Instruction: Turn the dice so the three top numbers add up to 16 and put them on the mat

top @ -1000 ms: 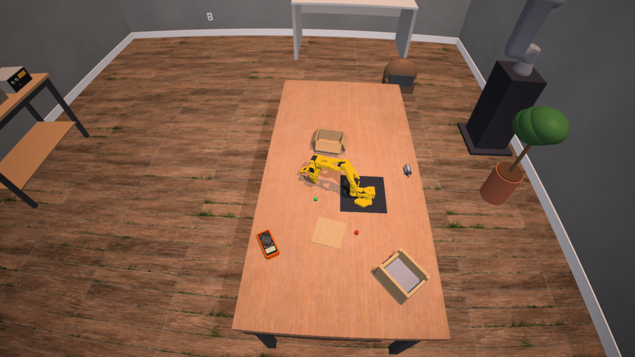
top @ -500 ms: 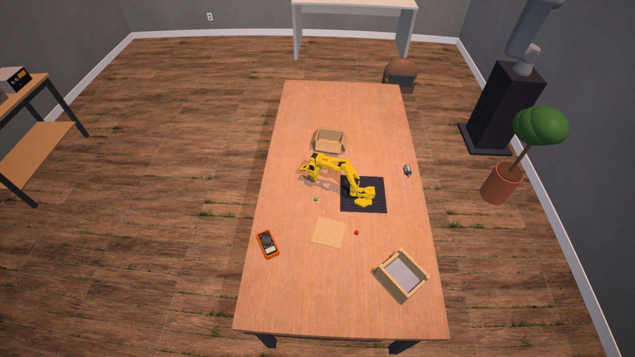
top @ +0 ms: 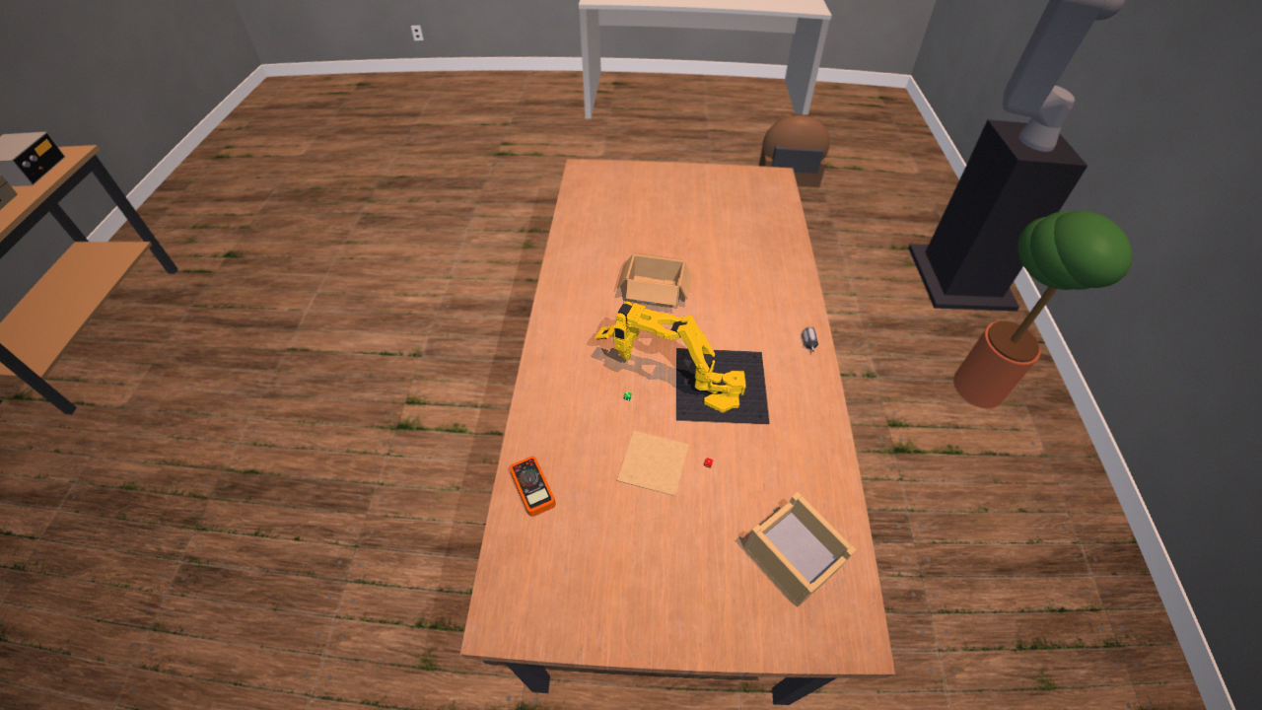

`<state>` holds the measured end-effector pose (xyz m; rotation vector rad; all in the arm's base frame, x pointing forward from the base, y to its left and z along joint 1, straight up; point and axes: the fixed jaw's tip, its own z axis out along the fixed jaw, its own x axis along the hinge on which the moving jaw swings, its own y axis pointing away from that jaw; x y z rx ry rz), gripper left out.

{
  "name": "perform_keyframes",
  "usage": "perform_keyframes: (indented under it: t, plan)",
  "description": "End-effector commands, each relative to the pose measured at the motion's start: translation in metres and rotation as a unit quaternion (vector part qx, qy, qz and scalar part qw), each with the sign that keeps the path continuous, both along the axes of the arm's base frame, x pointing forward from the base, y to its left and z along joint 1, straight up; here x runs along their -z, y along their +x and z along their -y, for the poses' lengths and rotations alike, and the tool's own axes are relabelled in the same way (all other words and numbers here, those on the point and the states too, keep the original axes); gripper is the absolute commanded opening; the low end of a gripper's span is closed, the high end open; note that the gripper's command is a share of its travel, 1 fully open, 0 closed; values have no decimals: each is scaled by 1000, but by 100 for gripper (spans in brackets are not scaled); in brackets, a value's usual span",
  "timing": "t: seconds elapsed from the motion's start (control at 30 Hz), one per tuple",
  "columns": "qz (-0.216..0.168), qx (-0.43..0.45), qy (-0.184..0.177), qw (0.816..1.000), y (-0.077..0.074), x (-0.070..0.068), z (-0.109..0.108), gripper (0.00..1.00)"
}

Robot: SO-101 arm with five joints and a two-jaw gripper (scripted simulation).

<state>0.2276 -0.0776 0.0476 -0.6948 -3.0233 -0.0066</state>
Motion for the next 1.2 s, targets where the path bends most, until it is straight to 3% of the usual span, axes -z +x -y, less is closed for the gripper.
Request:
perform_keyframes:
  t: [0.0,0.2,0.5,0.83,1.0,1.07,1.17]
  plan:
    - [5,0,-1,1000,1,-4,-2,0]
    - [6,-12,-2,1000,3,-4,-7,0]
    - [10,-66,-3,998,13,-3,-32,0]
    - [24,-220,-3,975,25,-2,-108,0]
    - [32,-315,-1,949,19,0,-158,0]
    - [32,-315,-1,949,19,0,-158,0]
    - [38,-370,1,928,11,0,-189,0]
